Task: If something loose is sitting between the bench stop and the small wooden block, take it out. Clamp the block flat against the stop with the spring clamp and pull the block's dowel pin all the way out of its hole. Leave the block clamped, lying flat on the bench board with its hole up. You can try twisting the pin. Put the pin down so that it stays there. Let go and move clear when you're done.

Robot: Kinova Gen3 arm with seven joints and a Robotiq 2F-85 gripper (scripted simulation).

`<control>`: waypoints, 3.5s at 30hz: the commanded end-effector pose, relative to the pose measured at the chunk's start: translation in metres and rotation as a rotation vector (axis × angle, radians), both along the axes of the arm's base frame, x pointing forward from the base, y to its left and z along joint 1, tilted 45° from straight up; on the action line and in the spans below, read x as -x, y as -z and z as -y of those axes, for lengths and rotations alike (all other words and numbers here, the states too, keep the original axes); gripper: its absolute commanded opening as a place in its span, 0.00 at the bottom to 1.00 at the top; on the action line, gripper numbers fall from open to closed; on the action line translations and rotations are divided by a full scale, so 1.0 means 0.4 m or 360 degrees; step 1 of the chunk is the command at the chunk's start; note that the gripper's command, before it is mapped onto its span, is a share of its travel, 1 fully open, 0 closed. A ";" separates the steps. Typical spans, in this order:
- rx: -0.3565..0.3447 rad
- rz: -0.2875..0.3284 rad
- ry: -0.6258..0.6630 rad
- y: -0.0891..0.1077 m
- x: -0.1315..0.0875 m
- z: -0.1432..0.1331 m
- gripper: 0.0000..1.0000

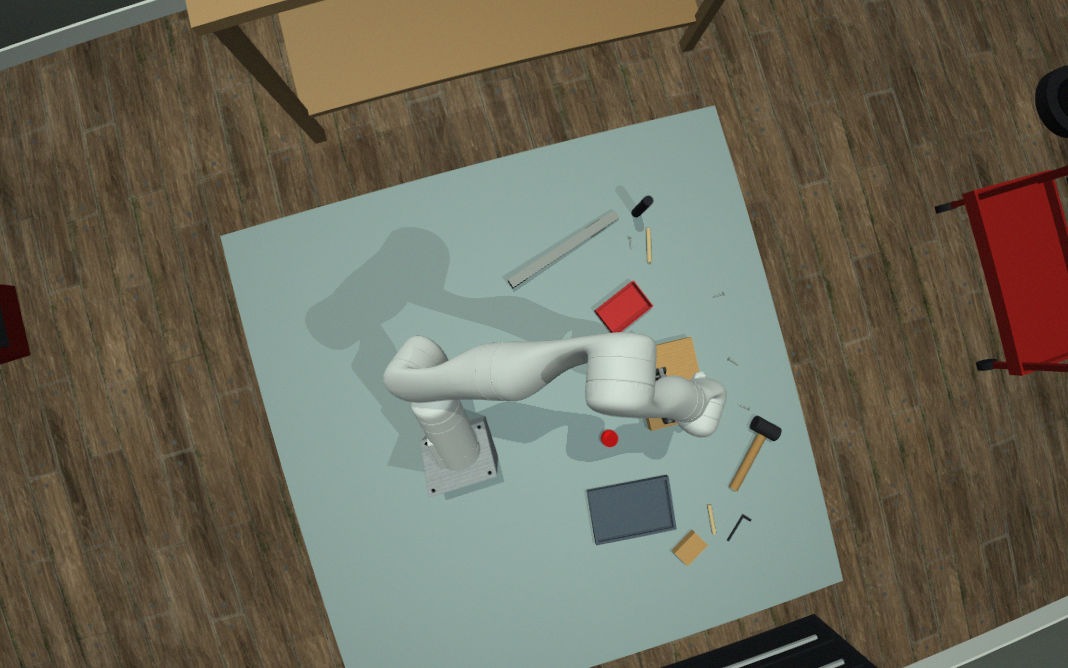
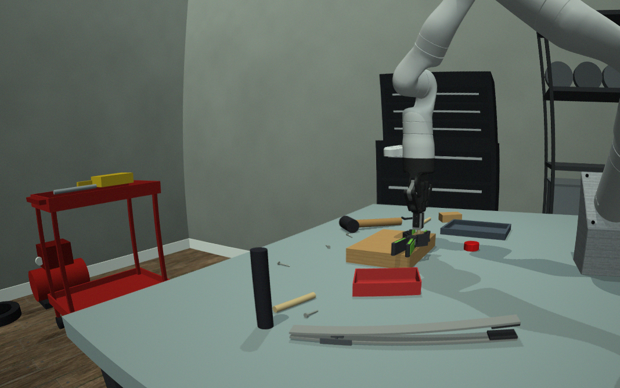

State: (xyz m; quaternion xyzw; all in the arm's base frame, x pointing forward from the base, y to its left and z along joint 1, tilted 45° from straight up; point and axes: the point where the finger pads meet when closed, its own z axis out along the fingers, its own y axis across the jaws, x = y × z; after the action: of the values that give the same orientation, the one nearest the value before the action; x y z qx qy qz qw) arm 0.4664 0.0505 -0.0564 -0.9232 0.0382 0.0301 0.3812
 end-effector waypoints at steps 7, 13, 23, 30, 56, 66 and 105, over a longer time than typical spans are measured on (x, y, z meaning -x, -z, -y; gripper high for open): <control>0.0000 -0.0085 0.0077 -0.007 0.002 0.000 0.10; 0.0002 -0.0118 0.0110 -0.007 0.002 0.000 0.10; 0.0005 -0.0201 0.0193 -0.007 0.002 0.000 0.10; 0.0006 -0.0243 0.0235 -0.007 0.002 0.000 0.10; 0.0015 -0.0456 0.0447 -0.008 0.002 0.000 0.10; 0.0017 -0.0531 0.0521 -0.008 0.002 0.000 0.10; 0.0021 -0.0616 0.0606 -0.010 0.002 0.001 0.10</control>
State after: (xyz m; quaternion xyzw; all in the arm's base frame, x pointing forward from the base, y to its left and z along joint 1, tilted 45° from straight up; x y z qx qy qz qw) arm 0.4660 0.0517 -0.0540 -0.8755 0.2950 0.1380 0.3569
